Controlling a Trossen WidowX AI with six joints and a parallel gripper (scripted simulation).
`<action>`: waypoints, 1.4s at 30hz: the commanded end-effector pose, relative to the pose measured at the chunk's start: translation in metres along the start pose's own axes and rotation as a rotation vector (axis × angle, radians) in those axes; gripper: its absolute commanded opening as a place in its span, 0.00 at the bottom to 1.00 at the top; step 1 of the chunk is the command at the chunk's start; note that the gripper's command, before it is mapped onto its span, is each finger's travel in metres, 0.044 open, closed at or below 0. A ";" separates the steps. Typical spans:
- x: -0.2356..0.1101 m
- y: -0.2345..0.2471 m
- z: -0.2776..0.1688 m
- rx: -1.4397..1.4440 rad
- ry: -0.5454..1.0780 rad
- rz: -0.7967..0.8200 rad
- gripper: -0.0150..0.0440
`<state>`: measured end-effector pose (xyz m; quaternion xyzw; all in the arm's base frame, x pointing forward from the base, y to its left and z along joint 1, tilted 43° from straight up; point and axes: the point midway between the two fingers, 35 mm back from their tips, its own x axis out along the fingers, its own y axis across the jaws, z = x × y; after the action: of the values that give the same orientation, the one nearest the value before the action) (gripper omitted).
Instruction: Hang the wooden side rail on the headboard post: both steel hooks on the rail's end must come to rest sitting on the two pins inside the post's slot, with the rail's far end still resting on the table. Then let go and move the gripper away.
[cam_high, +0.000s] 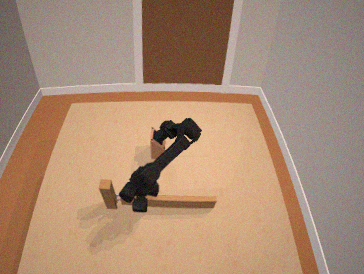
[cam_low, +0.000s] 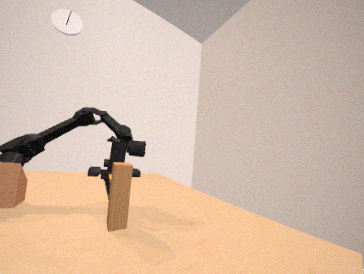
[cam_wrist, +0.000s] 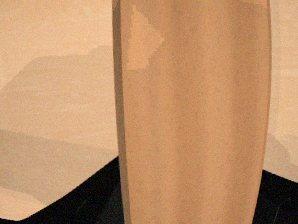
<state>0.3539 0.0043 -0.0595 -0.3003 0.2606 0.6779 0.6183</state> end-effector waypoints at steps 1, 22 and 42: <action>-0.004 -0.001 -0.004 0.002 0.007 -0.010 0.25; -0.005 -0.001 -0.006 0.002 0.007 -0.010 0.25; -0.005 -0.001 -0.009 0.002 0.007 -0.010 0.25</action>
<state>0.3553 0.0006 -0.0618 -0.3021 0.2602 0.6775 0.6181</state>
